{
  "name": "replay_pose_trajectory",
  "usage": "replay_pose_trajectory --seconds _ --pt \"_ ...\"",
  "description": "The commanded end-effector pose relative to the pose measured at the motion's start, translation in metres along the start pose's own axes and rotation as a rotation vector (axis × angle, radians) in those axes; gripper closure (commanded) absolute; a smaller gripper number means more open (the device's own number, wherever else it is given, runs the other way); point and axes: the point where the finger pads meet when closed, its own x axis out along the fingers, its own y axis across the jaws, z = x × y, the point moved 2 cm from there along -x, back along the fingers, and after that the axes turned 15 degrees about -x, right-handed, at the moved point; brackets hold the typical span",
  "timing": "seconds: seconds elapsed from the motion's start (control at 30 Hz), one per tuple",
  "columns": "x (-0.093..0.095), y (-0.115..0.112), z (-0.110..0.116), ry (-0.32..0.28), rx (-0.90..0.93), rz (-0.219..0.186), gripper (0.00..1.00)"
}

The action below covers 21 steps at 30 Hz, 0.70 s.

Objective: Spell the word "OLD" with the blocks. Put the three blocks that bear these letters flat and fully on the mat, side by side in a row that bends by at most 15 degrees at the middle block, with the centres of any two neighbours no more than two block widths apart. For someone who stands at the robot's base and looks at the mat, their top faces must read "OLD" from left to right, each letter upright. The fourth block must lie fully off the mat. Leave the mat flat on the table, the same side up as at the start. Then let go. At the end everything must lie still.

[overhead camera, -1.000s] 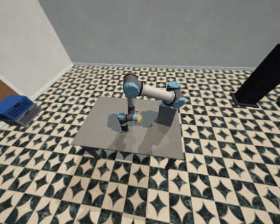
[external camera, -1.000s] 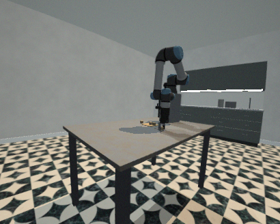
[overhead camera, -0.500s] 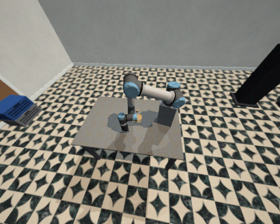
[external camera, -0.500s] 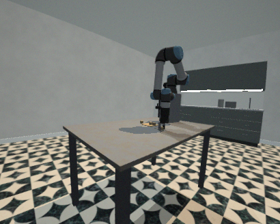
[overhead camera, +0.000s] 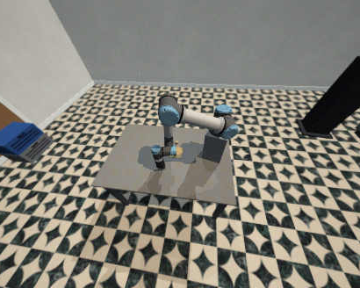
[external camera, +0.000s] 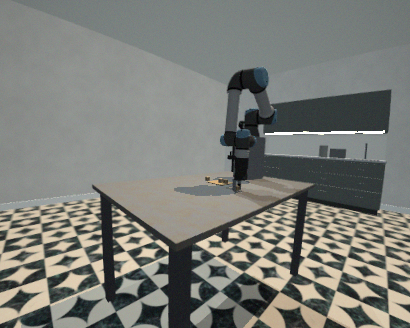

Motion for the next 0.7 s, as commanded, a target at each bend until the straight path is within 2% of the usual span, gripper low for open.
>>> replay_pose_trajectory --seconds 0.0,0.3,0.33,0.67 --pt "-0.0006 -0.0007 0.0001 0.0 0.0 -0.002 0.21" --pt "-0.0006 -0.0007 0.0001 0.0 0.0 -0.002 0.21" --pt "-0.0006 -0.0007 0.0001 0.0 0.0 -0.002 0.51" --pt "-0.0006 -0.0007 0.0001 0.0 0.0 -0.002 0.51"
